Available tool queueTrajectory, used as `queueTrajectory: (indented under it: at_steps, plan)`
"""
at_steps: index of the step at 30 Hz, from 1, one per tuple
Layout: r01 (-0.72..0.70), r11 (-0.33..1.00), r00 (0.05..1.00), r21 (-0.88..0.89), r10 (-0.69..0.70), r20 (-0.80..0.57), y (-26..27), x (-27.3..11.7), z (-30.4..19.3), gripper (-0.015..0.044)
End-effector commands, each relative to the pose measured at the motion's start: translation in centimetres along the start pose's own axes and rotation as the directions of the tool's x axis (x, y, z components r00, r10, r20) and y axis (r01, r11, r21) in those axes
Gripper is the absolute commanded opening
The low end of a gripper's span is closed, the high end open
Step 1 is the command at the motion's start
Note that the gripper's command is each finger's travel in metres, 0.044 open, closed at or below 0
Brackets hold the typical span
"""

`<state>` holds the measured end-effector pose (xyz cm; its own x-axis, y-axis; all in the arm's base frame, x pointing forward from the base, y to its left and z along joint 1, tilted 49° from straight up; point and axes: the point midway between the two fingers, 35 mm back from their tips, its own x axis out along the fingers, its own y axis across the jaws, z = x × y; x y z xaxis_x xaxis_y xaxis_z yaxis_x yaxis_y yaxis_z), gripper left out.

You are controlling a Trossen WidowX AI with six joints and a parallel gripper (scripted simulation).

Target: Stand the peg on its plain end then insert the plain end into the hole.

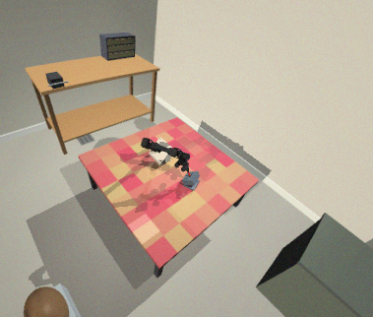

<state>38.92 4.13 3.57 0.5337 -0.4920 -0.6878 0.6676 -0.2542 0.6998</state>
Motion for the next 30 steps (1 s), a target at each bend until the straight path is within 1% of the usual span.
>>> queueTrajectory:
  at_steps: [1,30]
  plan:
    - [0.002,1.0,1.0,-0.003,-0.002,0.0,-0.1,0.3,0.0,0.0]
    - [0.001,1.0,1.0,-0.003,-0.001,0.0,-0.2,2.0,-0.1,0.0]
